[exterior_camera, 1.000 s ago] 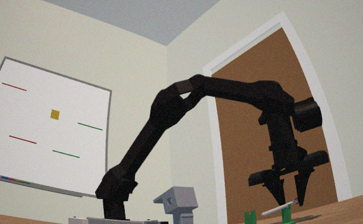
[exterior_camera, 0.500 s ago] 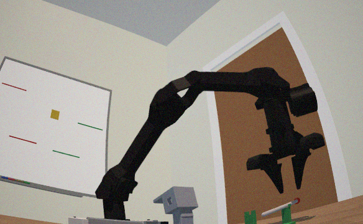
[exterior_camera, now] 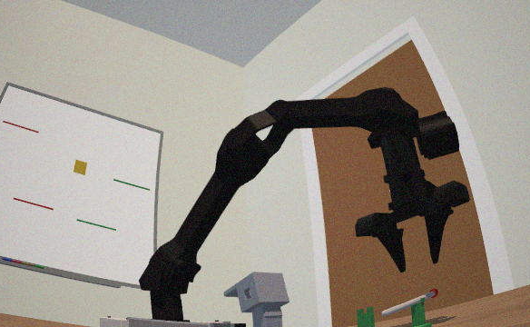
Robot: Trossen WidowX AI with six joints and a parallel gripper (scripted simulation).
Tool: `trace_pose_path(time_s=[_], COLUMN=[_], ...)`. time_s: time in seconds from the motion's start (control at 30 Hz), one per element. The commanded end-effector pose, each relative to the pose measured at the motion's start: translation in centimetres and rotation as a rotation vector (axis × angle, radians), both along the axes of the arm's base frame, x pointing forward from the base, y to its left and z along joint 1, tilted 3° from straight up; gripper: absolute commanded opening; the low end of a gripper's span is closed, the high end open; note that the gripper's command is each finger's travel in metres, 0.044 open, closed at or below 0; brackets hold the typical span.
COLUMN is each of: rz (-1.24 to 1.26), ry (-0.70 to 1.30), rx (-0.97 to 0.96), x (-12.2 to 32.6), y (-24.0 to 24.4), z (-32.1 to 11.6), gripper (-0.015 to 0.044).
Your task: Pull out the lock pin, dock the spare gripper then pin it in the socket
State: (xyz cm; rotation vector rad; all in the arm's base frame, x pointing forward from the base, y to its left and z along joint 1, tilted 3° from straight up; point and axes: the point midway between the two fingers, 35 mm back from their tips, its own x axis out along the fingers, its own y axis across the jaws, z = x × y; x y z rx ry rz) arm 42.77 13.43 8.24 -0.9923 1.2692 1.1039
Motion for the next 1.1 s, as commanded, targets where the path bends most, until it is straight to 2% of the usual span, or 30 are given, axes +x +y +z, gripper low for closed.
trace_pose_path(time_s=[0.0, 0.03, 0.37, 0.67, 1.07], rz=[-0.011, -0.012, -0.012, -0.012, -0.012], ry=[-0.038, -0.045, -0.051, -0.051, -0.051], rx=[-0.026, -0.034, -0.041, -0.041, -0.041], x=[-0.4, -0.7, -0.9, -0.8, -0.7], y=[-3.6, -4.6, -5.4, -5.6, -5.6], z=[3.8, 4.8, 5.4, -1.2, -2.8], gripper=[0.02, 0.018, 0.018, 0.018, 0.018])
